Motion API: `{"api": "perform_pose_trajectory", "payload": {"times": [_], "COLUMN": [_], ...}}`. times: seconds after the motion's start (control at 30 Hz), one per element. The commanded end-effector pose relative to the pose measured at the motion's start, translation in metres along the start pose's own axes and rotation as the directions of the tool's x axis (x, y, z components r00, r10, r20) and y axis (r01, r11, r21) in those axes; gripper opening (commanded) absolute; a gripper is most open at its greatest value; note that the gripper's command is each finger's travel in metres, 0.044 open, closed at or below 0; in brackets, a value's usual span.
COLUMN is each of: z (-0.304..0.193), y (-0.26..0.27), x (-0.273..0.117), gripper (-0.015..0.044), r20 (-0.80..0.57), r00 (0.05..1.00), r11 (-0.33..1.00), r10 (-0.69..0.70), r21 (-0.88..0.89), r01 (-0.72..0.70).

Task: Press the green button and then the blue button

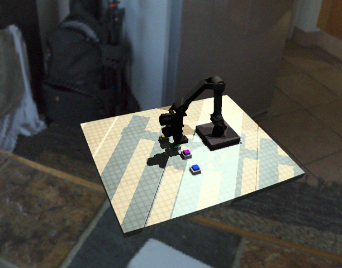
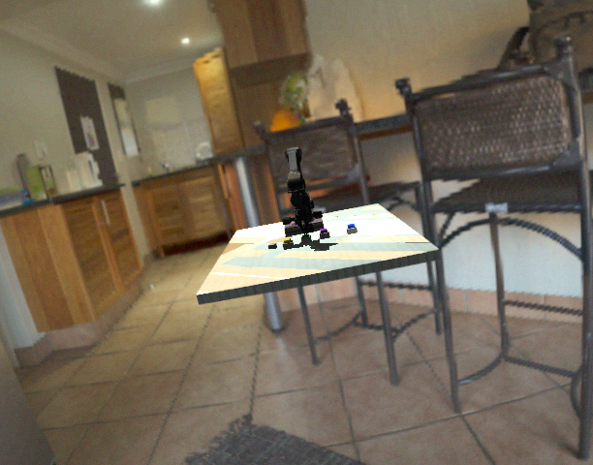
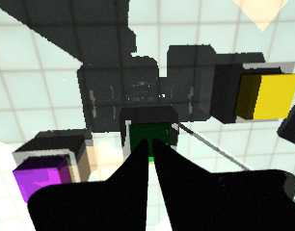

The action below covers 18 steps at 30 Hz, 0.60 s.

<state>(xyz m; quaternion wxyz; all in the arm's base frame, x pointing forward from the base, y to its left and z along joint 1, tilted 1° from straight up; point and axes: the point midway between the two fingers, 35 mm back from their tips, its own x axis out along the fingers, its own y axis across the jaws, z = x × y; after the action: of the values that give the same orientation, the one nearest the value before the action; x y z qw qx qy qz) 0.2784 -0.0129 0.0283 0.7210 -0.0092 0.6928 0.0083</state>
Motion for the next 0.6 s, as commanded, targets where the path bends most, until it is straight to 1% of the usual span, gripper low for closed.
{"api": "perform_pose_trajectory", "payload": {"times": [0.0, 0.37, 0.4, 0.5, 0.57], "z": [-0.001, -0.001, 0.0, -0.001, -0.001], "y": [0.0, 0.0, 0.0, 0.0, 0.0], "x": [0.002, 0.002, -0.002, -0.029, -0.032], "gripper": [0.002, 0.002, 0.002, 0.002, 0.002], "r20": [-0.005, -0.005, -0.002, -0.004, -0.004], "r00": [1.0, 1.0, 1.0, 1.0, 1.0], "r11": [1.0, 1.0, 1.0, 1.0, 1.0], "r10": [-0.003, -0.003, 0.0, -0.003, -0.003], "r21": [-0.006, -0.006, -0.001, -0.005, -0.006], "r01": [0.003, 0.003, 0.0, 0.003, 0.003]}}
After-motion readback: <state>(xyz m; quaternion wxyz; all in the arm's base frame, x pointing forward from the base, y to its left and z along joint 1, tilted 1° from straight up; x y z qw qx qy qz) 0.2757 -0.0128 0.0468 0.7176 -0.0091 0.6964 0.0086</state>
